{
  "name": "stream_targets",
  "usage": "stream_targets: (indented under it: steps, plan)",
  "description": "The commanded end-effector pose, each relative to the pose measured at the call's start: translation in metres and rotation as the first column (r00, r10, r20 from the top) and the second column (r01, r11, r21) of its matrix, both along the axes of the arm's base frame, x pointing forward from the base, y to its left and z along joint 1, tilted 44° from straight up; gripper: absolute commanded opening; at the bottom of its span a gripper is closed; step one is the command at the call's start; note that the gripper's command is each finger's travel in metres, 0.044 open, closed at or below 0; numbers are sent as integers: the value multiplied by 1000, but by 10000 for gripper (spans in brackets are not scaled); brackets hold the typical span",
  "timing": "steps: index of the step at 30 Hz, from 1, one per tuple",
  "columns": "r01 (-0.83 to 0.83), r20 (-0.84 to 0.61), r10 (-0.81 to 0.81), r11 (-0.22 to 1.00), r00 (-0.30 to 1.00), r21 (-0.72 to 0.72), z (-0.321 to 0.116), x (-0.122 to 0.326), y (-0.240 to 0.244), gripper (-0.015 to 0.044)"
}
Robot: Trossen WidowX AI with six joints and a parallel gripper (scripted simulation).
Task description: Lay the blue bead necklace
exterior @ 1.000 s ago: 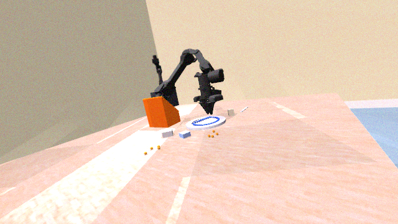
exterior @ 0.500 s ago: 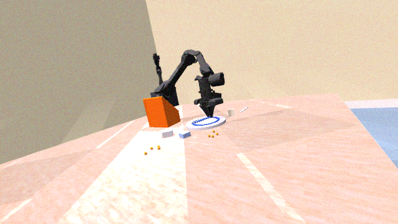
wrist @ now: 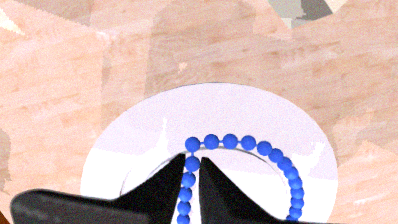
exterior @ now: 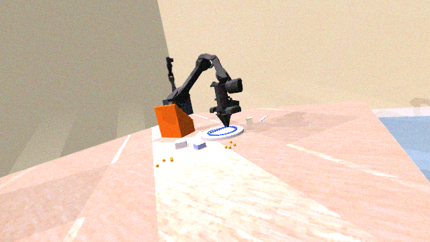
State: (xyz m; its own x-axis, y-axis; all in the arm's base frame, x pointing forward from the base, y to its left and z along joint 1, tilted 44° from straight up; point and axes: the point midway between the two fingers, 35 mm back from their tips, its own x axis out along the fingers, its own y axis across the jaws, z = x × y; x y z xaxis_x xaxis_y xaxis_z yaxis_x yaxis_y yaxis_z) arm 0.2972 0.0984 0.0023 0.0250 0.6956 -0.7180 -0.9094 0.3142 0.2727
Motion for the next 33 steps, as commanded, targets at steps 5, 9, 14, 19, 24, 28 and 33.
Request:
stream_targets:
  steps: [5,9,14,19,24,28,33]
  plan:
    - [0,1,0,1000,1000,0,0,0,0,0]
    - [0,1,0,1000,1000,0,0,0,0,0]
    - [3,-7,-3,1000,1000,4,4,-2,-4,0]
    - [3,-8,-3,1000,1000,4,5,-3,-3,0]
    - [3,-8,-3,1000,1000,4,11,-9,3,0]
    - [3,-8,-3,1000,1000,4,11,-9,3,0]
    - [3,-8,-3,1000,1000,4,11,-9,4,0]
